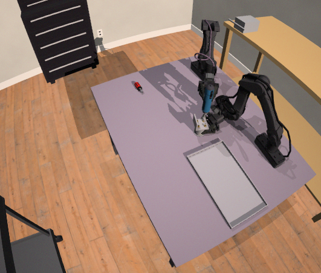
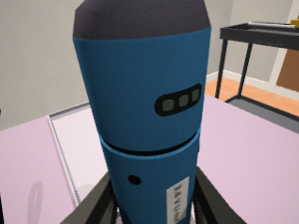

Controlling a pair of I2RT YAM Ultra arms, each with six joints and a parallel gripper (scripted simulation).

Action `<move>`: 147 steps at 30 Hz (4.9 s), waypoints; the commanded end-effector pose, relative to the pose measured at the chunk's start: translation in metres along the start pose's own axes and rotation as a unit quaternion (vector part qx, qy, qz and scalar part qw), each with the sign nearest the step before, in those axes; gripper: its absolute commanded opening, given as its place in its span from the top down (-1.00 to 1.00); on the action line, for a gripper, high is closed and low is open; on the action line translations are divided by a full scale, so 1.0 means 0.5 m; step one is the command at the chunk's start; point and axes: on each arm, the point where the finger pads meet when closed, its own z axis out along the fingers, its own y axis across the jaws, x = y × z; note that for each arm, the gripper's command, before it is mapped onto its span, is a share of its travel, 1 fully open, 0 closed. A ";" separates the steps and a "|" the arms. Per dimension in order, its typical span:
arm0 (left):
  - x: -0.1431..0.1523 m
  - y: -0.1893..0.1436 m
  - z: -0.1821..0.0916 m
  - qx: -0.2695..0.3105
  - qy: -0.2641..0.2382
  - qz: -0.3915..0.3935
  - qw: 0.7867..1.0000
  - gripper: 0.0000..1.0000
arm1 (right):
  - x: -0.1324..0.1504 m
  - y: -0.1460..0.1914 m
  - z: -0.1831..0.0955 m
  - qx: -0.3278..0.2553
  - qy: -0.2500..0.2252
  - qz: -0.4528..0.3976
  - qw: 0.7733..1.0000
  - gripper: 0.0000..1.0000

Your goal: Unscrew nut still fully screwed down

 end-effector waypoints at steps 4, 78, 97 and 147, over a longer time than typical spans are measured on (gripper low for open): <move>-0.005 -0.001 0.000 -0.001 -0.002 0.000 1.000 -0.17 | -0.104 0.001 -0.003 -0.001 -0.086 0.008 0.996 0.17; -0.005 -0.001 0.000 -0.001 -0.002 0.000 1.000 -0.17 | -0.074 -0.005 -0.002 0.000 -0.082 0.008 0.997 0.17; -0.005 -0.001 0.000 -0.001 -0.002 0.000 1.000 -0.17 | -0.060 -0.005 -0.001 0.000 -0.078 0.008 0.997 0.17; -0.005 -0.001 0.000 -0.001 -0.002 0.000 1.000 -0.17 | -0.043 -0.006 -0.010 0.000 -0.073 0.007 0.997 0.17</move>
